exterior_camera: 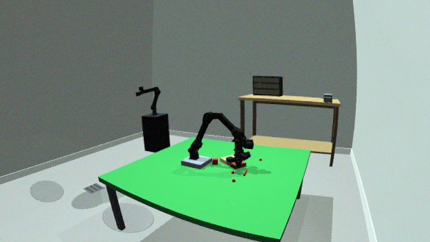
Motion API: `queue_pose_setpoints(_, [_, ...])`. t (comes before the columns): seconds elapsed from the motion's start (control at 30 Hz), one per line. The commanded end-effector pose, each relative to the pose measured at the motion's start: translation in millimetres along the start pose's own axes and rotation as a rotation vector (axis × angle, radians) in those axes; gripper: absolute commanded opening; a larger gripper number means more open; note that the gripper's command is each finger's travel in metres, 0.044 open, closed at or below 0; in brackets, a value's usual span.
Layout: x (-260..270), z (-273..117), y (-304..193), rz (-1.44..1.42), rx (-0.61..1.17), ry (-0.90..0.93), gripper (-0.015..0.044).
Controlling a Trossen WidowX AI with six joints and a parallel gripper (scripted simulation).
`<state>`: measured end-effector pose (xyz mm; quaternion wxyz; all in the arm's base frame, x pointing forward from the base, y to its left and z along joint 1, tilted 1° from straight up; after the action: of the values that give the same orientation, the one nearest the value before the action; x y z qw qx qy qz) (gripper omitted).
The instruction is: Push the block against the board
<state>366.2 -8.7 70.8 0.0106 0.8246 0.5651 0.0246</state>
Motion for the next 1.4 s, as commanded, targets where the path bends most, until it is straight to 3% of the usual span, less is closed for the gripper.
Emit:
queue_pose_setpoints(0.0, [-0.8,1.8,2.1,0.004,0.008,-0.001,0.0])
queue_pose_setpoints(0.9, [-9.4,2.5,45.1,0.004,0.004,-0.002,0.0])
queue_pose_setpoints(1.07, [-8.8,-49.3,42.2,0.004,0.004,-0.002,0.0])
queue_pose_setpoints(1.37, [-0.5,-52.4,39.2,-0.083,0.005,-0.001,0.0])
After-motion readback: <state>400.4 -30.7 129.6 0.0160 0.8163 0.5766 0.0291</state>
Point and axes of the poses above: the point midway between the two fingers, 35 mm back from their tips, its own z axis out along the fingers, its own x axis across the jaws, y = z × x, the point moved 5 cm from there along -z, back along the fingers, and after that the axes turned 12 degrees about -z, right-handed, at the moved point
